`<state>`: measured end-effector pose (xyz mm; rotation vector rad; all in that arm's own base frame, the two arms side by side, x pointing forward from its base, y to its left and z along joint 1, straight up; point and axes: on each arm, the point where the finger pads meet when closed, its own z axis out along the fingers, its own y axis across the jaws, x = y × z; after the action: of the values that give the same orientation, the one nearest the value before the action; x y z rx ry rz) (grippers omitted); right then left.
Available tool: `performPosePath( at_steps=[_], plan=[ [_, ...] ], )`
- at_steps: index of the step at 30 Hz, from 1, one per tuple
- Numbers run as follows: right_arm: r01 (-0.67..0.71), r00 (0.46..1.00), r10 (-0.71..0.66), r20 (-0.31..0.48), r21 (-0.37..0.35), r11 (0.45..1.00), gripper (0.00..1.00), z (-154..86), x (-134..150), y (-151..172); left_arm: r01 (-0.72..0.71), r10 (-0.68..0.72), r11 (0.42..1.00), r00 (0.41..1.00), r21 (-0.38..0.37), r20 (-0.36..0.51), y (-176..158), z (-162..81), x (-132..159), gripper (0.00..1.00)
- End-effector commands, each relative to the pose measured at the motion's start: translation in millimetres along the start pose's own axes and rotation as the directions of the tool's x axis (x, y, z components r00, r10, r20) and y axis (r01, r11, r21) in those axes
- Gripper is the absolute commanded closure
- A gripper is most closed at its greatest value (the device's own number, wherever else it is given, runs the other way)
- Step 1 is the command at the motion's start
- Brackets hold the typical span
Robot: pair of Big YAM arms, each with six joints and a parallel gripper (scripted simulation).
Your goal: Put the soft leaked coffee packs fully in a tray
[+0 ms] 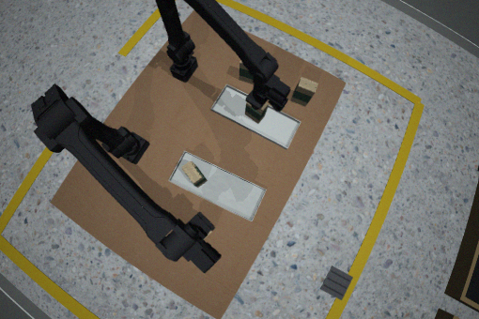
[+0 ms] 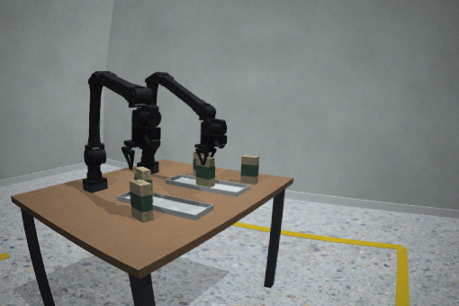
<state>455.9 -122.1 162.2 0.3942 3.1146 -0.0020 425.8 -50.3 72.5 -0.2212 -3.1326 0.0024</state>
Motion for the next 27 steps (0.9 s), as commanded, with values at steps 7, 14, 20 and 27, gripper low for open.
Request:
performPosePath(
  at_steps=[7,14,20,27],
  plan=[
    [0.003,0.999,-0.003,0.035,-0.001,1.000,0.21,-13,-10,2,0.018,-0.018,1.000,1.000,-0.003,0.022,2,-3,-6,0.74],
    [0.003,0.999,-0.003,0.035,-0.001,1.000,0.21,-13,-10,2,0.004,-0.004,1.000,0.999,-0.002,0.035,1,-9,-12,0.74],
    [0.003,0.999,-0.003,0.035,-0.001,1.000,0.21,-13,-10,2,0.004,-0.004,1.000,0.999,-0.002,0.035,1,-8,-12,0.74],
    [0.003,0.999,-0.003,0.035,-0.001,1.000,0.21,-13,-10,2,0.004,-0.004,1.000,0.999,-0.002,0.035,1,-8,-12,0.74]
  ],
)
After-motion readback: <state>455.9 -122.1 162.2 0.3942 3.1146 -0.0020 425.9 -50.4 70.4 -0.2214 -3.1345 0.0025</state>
